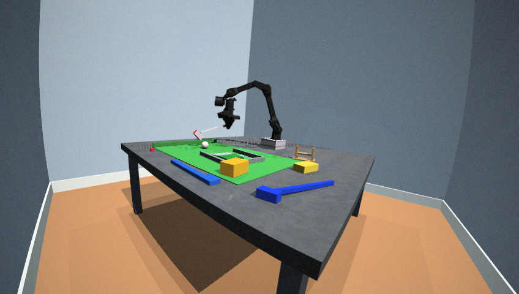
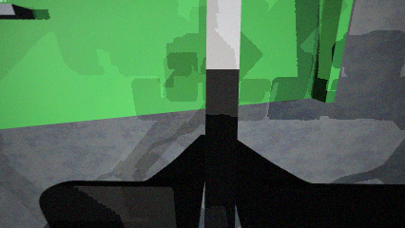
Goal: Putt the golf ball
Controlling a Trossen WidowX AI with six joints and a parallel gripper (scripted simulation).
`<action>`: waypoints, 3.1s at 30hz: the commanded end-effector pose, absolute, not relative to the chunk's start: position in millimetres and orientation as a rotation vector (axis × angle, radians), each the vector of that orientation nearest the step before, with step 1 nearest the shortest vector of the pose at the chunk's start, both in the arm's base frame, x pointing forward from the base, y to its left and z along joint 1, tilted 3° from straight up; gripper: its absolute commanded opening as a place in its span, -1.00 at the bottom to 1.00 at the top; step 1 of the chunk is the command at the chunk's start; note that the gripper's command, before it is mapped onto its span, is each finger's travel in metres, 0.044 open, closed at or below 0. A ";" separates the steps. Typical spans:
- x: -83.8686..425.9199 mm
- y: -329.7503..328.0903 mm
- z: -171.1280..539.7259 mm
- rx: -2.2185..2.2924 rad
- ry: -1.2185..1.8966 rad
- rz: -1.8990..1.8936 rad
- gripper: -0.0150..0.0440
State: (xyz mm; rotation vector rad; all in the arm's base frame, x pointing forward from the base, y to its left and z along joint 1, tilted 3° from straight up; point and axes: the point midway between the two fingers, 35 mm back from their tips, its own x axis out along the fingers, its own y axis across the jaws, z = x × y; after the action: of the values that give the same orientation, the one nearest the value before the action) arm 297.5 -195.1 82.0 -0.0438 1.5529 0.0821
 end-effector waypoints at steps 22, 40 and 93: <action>297.2 -194.5 42.2 -0.040 1.555 0.077 -0.49; 298.2 -205.8 42.3 -0.042 1.555 0.079 -0.49; 289.2 -87.9 93.5 -0.035 1.562 0.088 -0.49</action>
State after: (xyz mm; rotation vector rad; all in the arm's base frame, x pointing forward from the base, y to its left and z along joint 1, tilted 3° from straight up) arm 289.2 -87.9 94.7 -0.0352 1.5613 0.0875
